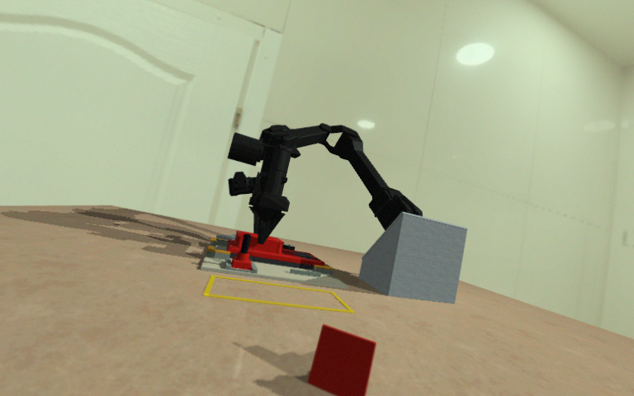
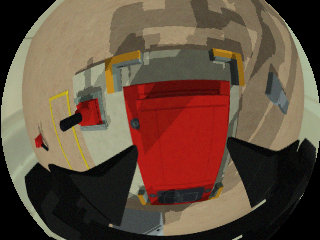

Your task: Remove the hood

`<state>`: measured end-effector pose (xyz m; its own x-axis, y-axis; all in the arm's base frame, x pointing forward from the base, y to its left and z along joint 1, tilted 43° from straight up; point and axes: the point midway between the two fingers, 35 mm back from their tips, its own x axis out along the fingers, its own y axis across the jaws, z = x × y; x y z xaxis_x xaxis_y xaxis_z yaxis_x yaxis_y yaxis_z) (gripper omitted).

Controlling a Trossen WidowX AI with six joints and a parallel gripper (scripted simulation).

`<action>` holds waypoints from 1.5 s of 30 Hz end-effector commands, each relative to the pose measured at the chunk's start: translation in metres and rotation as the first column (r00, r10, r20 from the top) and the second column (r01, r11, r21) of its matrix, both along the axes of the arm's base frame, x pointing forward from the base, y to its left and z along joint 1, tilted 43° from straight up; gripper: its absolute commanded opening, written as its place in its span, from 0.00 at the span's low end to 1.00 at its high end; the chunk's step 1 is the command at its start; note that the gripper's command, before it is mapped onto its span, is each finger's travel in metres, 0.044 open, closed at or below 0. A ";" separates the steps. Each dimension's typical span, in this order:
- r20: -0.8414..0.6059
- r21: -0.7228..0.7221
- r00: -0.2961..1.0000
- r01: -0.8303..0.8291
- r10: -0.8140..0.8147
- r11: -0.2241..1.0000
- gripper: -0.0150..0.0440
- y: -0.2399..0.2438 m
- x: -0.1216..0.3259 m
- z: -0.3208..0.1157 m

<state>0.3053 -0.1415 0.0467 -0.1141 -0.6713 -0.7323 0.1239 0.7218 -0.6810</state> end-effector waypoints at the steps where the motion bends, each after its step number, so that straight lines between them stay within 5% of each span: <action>1: -0.011 -0.004 1.000 -0.002 0.002 1.000 1.00 -0.002 -0.002 -0.003; 6: -0.011 -0.005 1.000 -0.002 0.002 1.000 1.00 -0.004 -0.002 -0.005; 10: 0.000 0.000 1.000 0.000 0.000 1.000 0.82 -0.002 0.000 -0.002; 19: 0.000 0.000 1.000 0.000 0.000 1.000 0.72 -0.002 0.000 -0.002; 30: 0.000 0.000 1.000 0.000 0.000 1.000 0.25 0.002 0.000 0.002; 45: 0.000 0.002 1.000 0.000 0.000 1.000 0.25 0.008 0.002 0.009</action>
<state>0.3054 -0.1355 0.0515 -0.1208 -0.6708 -0.7317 0.1183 0.7221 -0.6816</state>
